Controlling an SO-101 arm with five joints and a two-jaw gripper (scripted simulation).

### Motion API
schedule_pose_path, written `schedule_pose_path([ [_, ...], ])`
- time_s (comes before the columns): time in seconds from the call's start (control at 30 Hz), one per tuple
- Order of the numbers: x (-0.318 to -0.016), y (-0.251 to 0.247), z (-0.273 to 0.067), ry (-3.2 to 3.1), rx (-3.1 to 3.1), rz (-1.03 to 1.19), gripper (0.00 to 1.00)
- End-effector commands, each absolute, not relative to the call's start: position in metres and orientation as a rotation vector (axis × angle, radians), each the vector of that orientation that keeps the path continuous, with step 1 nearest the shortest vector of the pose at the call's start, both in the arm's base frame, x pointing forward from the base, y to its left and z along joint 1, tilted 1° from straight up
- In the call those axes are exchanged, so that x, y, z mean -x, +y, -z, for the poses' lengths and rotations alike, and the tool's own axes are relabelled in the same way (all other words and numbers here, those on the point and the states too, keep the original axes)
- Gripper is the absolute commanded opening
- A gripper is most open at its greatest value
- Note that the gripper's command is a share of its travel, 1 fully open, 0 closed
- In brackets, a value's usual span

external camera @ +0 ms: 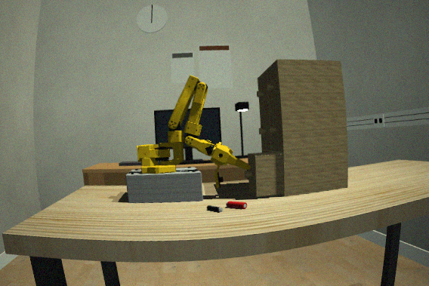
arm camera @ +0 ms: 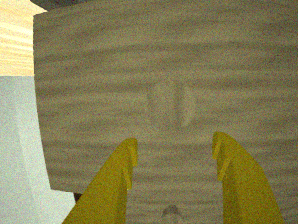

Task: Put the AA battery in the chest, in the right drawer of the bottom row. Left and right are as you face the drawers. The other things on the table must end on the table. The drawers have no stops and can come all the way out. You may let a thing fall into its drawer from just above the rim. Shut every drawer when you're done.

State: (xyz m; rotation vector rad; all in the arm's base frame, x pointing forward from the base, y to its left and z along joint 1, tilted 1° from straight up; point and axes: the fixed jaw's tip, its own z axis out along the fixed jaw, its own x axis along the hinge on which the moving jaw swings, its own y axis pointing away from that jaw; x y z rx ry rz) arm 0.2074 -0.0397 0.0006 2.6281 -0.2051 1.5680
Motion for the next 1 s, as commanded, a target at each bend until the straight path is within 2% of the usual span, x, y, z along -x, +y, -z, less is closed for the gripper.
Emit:
schedule_pose_path([
  [0.0, -0.209, -0.044, -0.009, -0.247, -2.568, -1.652, 0.21],
  [0.33, -0.217, -0.048, -0.032, -0.265, -2.428, -1.833, 0.21],
  [0.67, -0.217, -0.048, -0.032, -0.265, -2.428, -1.833, 0.21],
  [0.97, -0.222, -0.049, -0.029, -0.26, -2.492, -1.747, 0.21],
])
